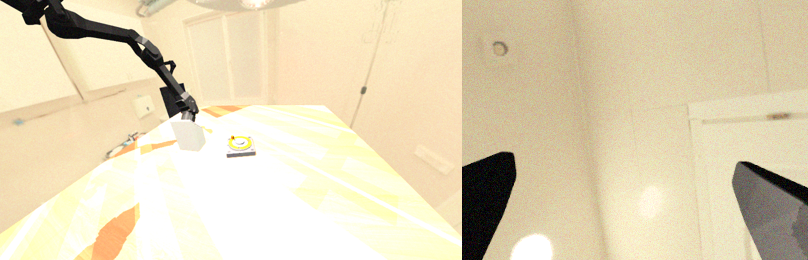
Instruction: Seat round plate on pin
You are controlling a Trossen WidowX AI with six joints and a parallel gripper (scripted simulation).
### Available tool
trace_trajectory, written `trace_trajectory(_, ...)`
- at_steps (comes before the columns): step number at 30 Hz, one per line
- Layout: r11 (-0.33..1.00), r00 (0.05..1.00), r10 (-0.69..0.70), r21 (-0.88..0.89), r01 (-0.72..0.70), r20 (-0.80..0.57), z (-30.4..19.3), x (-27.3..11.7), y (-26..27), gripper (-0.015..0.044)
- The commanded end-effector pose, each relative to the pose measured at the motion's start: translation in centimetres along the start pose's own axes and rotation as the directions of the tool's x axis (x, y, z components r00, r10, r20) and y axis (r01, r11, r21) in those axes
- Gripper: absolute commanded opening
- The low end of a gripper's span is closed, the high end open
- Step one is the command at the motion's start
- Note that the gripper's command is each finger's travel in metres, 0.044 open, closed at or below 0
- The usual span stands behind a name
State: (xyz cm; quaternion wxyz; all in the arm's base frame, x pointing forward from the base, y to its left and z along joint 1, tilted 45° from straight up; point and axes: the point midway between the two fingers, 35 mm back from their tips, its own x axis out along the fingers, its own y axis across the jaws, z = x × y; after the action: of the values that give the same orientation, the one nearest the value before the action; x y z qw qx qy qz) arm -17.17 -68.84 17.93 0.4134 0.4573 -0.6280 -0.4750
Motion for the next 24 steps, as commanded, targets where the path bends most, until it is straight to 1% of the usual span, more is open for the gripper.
trace_trajectory(1, 1.0, 1.0, -0.012, -0.011, 0.012, -0.009, -0.6, -0.1, -0.3, 0.0374)
trace_trajectory(4, 0.981, 0.982, -0.15, -0.144, 0.133, -0.118, -7.2, -1.4, -3.4, 0.0295)
trace_trajectory(9, 0.945, 0.945, -0.257, -0.259, 0.201, -0.202, -12.2, -3.3, -5.7, 0.0164)
trace_trajectory(11, 0.902, 0.899, -0.345, -0.36, 0.238, -0.269, -16.4, -5.4, -7.7, 0.0111)
trace_trajectory(15, 0.819, 0.801, -0.474, -0.516, 0.251, -0.364, -22.4, -9.6, -10.5, 0.0006)
trace_trajectory(18, 0.767, 0.733, -0.542, -0.598, 0.233, -0.41, -25.5, -12.4, -12.0, 0.0)
trace_trajectory(19, 0.73, 0.681, -0.587, -0.65, 0.211, -0.438, -27.4, -14.6, -13.0, 0.0)
trace_trajectory(24, 0.618, 0.497, -0.709, -0.781, 0.094, -0.501, -32.8, -22.0, -15.5, 0.0)
